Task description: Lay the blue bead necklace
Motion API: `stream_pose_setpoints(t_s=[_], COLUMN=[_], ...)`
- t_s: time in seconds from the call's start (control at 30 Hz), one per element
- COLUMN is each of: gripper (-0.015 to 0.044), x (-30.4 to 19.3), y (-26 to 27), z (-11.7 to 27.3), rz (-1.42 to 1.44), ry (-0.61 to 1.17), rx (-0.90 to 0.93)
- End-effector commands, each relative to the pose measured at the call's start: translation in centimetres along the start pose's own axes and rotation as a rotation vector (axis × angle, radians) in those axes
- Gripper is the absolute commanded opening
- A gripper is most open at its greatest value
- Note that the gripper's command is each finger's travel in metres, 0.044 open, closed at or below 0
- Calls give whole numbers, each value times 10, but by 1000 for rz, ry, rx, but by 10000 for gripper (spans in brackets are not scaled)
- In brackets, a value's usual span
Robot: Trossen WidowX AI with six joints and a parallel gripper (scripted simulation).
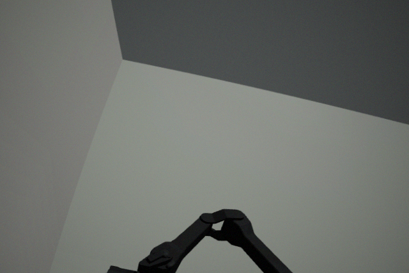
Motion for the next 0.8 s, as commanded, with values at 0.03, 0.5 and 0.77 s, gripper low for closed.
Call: stream_pose_setpoints(t_s=[0.03,0.5,0.77], gripper=[0,0,0], x=[0,1,1], y=[0,7,7], z=[0,6,0], rz=[-1,7,7], ry=[0,-4,-5], rx=[0,0,0])
Point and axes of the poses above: the point midway between the two fingers, 35 mm back from their tips, its own z axis back along the fingers, its own y axis across the jaws, x = y × z, the point moved 3 cm from there along z, back along the fingers, and after that the axes turned 5 degrees about -z, right-handed, at the moved point
